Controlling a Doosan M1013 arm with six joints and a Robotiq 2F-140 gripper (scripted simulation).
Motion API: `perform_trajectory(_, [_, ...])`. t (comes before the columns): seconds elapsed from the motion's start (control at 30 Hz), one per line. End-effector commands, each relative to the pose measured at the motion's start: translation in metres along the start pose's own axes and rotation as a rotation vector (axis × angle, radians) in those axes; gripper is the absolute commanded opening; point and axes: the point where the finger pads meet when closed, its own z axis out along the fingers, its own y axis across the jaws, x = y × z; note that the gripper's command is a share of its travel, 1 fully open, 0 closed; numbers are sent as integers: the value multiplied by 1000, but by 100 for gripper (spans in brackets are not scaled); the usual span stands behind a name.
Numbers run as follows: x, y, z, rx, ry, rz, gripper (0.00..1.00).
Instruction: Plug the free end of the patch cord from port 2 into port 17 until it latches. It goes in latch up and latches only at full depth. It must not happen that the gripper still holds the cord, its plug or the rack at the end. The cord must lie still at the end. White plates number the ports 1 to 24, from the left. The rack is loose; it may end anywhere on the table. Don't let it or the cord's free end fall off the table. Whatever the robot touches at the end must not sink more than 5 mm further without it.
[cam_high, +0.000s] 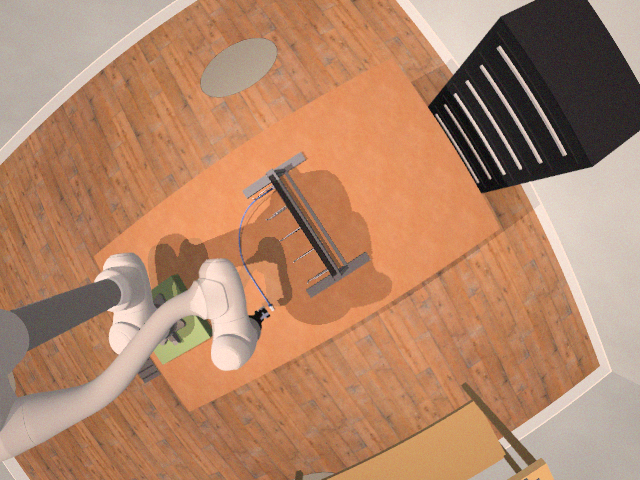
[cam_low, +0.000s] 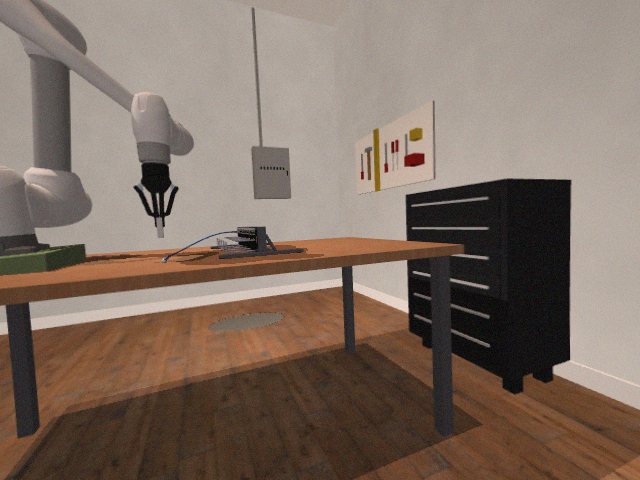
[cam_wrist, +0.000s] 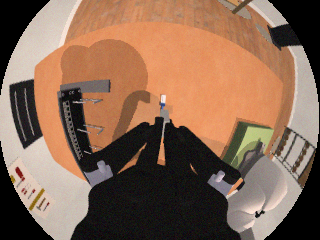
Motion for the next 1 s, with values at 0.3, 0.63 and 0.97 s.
perform_trajectory(0.3, [4, -4, -1, 5, 5, 8, 0])
perform_trajectory(0.63, [5, -3, 0, 0, 33, -9, 0])
perform_trajectory(0.97, [17, -13, -8, 7, 285, -182, 0])
